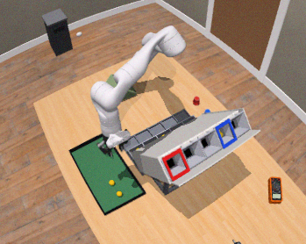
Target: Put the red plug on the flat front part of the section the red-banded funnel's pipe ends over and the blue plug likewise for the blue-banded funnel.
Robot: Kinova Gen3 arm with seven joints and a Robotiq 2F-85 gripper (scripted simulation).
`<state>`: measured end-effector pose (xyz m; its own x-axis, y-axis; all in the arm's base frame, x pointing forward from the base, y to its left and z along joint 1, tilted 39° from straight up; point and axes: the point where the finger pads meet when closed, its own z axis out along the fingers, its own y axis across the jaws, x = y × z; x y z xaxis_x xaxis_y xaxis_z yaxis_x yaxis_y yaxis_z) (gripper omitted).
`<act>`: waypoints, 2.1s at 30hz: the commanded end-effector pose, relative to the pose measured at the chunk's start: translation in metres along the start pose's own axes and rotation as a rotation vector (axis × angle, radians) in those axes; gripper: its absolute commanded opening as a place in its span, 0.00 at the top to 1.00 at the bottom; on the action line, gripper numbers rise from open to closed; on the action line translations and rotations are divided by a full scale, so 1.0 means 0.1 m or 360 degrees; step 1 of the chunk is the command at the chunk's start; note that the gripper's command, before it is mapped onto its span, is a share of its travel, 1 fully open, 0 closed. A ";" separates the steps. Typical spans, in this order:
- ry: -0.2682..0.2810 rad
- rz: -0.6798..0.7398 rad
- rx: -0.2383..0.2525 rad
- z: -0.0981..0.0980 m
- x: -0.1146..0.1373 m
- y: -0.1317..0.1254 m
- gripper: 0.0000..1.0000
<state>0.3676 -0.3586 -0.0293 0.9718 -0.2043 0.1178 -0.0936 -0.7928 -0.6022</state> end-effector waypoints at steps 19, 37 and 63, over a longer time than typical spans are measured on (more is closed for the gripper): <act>0.0003 0.0000 -0.0003 0.17 0.44 0.66 0.50; 0.0007 -0.0001 -0.0006 1.27 0.41 0.64 0.50; 0.0007 -0.0001 -0.0006 1.35 0.41 0.64 0.50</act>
<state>0.4309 -0.3387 -0.1702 0.9713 -0.2054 0.1201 -0.0937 -0.7942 -0.6004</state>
